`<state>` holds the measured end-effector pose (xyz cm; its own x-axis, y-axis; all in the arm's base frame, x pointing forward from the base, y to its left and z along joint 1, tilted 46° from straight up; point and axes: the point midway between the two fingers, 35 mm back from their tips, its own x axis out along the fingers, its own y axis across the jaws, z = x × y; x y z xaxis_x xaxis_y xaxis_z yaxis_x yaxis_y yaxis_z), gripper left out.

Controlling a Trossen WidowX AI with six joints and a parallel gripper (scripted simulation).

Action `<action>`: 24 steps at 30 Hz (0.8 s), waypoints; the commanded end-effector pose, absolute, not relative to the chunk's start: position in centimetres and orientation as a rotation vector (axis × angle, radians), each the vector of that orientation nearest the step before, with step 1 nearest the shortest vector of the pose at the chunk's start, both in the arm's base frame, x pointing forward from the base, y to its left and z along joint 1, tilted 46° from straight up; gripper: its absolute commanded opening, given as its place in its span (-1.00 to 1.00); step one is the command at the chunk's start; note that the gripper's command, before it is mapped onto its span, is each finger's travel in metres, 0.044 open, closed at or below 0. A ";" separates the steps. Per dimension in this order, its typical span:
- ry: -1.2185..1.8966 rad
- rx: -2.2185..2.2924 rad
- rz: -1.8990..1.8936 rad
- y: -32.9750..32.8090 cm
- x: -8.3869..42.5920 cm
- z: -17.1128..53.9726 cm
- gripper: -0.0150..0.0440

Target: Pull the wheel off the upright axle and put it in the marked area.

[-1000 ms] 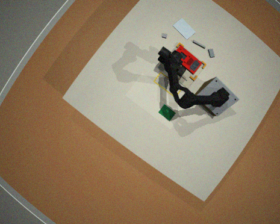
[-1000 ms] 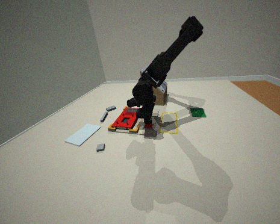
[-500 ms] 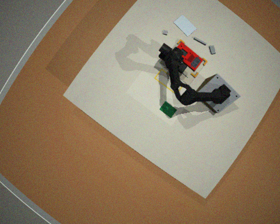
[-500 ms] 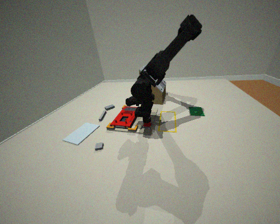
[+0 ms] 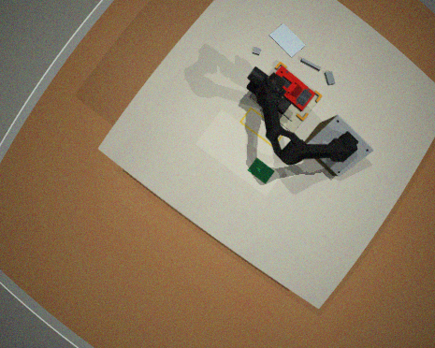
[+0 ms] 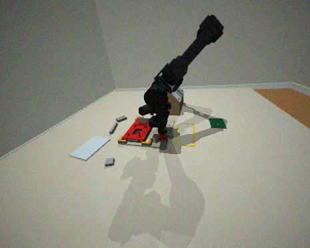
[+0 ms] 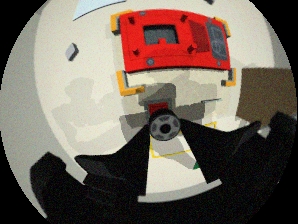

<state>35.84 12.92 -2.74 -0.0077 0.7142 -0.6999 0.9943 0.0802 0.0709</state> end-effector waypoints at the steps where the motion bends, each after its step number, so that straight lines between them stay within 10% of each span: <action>1: 1.778 1.693 -0.616 12.7 35.9 -2.5 -0.49; 24: 1.776 1.695 -0.616 12.1 35.9 -2.0 -0.49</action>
